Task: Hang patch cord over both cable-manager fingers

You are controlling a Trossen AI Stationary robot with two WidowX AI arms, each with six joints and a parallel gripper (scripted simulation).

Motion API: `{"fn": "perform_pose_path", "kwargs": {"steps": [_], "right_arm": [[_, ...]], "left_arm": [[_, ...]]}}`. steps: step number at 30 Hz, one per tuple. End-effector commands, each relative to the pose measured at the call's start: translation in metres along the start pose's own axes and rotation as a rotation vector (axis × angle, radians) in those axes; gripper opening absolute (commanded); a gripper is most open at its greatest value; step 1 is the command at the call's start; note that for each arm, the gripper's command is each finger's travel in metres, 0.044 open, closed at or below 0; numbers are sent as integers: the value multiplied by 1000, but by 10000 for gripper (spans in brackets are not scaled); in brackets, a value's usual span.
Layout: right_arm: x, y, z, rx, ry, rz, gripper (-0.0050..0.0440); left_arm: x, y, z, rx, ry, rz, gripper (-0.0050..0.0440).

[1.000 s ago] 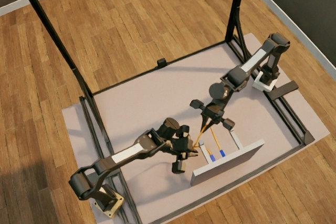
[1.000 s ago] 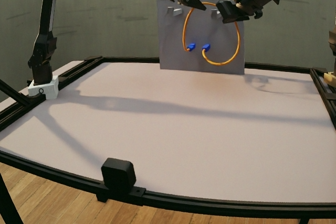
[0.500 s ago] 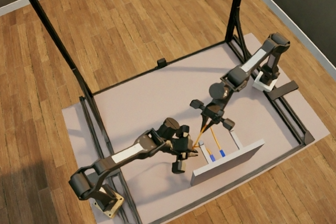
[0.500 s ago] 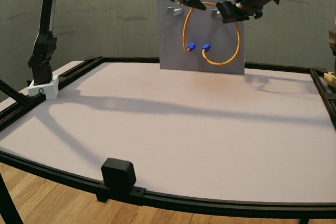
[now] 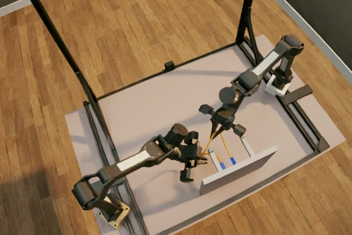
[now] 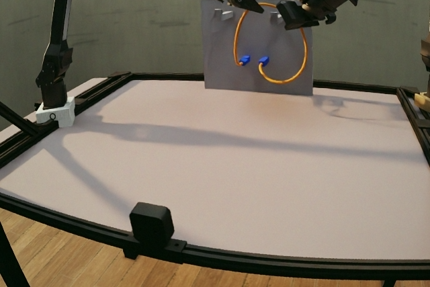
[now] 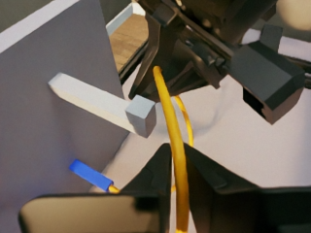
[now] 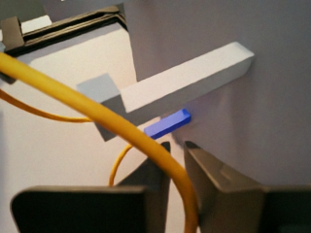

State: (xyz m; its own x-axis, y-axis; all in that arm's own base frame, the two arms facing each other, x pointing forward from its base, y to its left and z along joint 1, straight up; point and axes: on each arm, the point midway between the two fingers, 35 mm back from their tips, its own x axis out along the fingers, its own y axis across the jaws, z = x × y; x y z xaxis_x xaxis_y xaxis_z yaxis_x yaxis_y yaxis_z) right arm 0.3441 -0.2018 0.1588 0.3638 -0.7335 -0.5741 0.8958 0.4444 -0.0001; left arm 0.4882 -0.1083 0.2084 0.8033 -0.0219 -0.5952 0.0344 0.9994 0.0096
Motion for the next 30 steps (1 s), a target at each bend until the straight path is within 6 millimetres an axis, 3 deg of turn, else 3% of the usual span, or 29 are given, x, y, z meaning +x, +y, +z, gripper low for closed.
{"fn": "perform_pose_path", "kwargs": {"steps": [1,12,15,30], "right_arm": [[-4,1,8,14,-17,10,40],[-4,1,8,14,-17,10,40],[-4,1,8,14,-17,10,40],[-4,1,8,14,-17,10,40]], "left_arm": [[-17,-1,20,-15,-55,-9,25],[-17,-1,20,-15,-55,-9,25],[-24,-2,29,-22,-78,-13,25],[-22,1,22,-32,-61,6,25]]}}
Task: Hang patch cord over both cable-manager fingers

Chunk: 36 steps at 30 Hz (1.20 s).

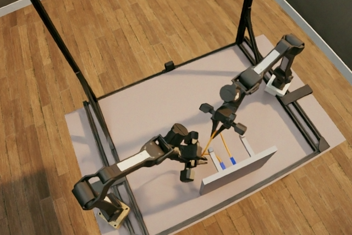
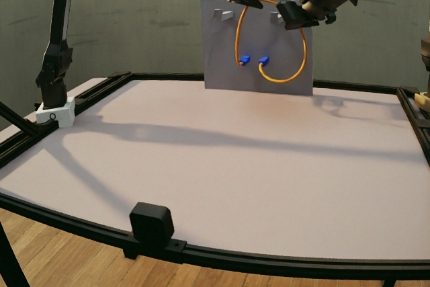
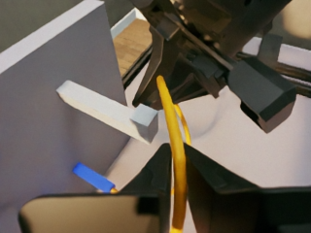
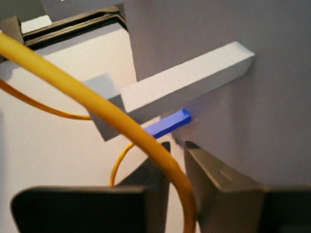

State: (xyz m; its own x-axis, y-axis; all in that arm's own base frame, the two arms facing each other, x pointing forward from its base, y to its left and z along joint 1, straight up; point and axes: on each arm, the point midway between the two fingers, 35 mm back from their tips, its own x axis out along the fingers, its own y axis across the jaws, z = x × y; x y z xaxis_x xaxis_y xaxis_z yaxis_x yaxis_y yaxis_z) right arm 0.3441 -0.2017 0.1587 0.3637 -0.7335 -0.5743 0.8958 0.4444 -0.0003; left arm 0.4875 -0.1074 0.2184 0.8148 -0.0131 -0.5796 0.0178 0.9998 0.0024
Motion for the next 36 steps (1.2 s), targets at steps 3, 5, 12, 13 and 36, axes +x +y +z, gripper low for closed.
{"fn": "perform_pose_path", "kwargs": {"steps": [3,5,12,13,36], "right_arm": [[-4,1,8,14,-17,10,40],[-4,1,8,14,-17,10,40],[-4,1,8,14,-17,10,40],[-4,1,8,14,-17,10,40],[-4,1,8,14,-17,10,40]], "left_arm": [[-15,1,14,-23,-39,6,25],[-15,2,12,-29,-35,13,25],[-15,7,7,-54,-22,47,25],[-15,7,7,-59,-22,53,25],[-20,27,-3,-166,-9,195,25]]}}
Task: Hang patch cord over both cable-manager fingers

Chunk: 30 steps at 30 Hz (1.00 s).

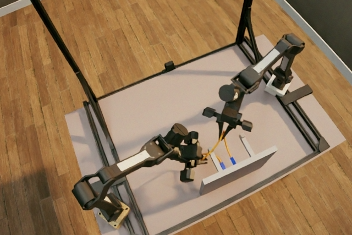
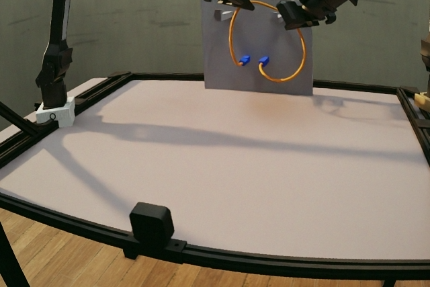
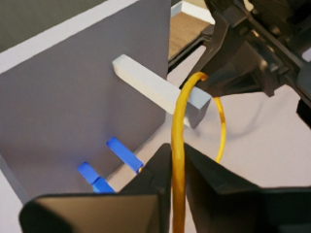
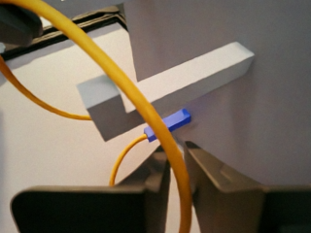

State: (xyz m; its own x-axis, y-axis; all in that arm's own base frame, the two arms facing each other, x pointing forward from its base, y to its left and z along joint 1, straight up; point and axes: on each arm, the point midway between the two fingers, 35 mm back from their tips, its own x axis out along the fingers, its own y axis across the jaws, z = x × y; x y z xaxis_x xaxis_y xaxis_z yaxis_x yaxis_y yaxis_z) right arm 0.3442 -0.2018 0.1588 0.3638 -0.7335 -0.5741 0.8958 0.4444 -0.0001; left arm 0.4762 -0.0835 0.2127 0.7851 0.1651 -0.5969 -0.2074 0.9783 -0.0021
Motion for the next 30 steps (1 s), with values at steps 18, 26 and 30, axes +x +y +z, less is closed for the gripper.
{"fn": "perform_pose_path", "kwargs": {"steps": [18,26,30], "right_arm": [[-4,1,8,14,-17,10,40],[-4,1,8,14,-17,10,40],[-4,1,8,14,-17,10,40]], "left_arm": [[-18,22,4,-120,-37,134,25],[-20,29,4,-152,-46,179,25],[-20,30,3,-157,-46,187,25]]}}
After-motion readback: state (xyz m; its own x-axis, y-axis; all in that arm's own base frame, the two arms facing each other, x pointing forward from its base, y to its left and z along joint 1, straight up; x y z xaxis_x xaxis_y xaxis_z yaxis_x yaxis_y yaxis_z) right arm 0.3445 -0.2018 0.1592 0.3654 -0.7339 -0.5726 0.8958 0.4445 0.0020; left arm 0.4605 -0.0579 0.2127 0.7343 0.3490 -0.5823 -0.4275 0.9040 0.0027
